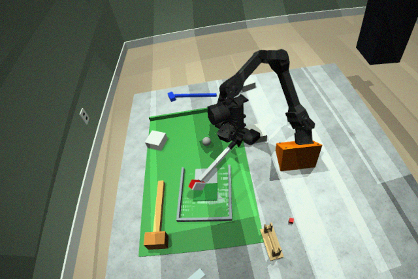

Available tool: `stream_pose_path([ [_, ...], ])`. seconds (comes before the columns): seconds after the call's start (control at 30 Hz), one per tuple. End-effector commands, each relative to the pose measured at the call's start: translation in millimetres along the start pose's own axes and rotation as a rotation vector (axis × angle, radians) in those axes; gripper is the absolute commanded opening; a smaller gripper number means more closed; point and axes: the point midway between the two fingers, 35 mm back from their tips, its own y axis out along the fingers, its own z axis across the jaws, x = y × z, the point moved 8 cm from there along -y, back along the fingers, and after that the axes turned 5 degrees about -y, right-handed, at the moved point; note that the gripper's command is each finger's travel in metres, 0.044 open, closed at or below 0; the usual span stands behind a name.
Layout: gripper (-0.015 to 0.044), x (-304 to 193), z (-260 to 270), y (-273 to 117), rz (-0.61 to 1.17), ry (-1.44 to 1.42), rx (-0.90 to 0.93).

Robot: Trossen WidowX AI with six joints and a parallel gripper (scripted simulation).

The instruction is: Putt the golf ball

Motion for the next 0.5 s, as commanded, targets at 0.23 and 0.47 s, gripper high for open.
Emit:
stream_pose_path([
  [0.23, 0.0, -63.4, -33.1, -11.2, 0.043, 0.326, -0.052],
  [0.47, 0.0, -104.6, -45.7, -17.1, 0.071, 0.528, -0.089],
])
